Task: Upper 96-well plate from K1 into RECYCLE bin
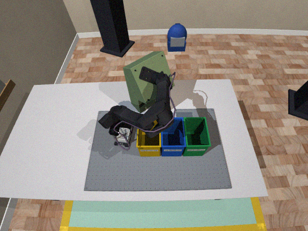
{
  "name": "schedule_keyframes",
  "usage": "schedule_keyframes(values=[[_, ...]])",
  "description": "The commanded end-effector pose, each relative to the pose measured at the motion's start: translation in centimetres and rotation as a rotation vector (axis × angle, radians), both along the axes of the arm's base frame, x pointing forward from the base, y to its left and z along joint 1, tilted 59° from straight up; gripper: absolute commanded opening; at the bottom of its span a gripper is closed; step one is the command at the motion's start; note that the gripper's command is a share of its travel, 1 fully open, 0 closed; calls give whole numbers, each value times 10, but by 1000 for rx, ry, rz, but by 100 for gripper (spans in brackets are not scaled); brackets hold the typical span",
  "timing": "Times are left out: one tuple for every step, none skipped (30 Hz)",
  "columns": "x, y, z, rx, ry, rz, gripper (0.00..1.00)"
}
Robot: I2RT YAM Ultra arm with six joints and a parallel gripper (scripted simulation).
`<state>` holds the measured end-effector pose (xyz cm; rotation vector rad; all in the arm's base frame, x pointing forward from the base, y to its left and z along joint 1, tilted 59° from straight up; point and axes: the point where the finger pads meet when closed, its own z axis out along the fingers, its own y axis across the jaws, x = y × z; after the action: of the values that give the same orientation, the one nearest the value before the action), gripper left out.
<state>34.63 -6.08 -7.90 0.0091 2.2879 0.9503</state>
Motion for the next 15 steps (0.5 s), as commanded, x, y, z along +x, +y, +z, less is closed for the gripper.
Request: schedule_keyframes(values=[[-2, 4, -8, 9, 11, -21, 100], [-1, 5, -9, 8, 11, -21, 100], [-1, 2, -10, 7, 11, -31, 100], [0, 0, -11, 6, 12, -40, 100], [1, 1, -12, 5, 13, -42, 100], [2, 4, -13, 5, 13, -35, 100], [3, 8, -14, 5, 13, -26, 100], [5, 11, -14, 6, 12, -22, 100], [6, 12, -15, 7, 11, -21, 100], [6, 12, -16, 7, 12, -25, 100], [7, 9, -17, 6, 12, -34, 100], [7, 9, -17, 6, 12, -34, 100], [7, 9, -17, 6, 12, -34, 100], [7, 8, -18, 7, 11, -42, 100], [8, 8, -19, 5, 13, -43, 100]])
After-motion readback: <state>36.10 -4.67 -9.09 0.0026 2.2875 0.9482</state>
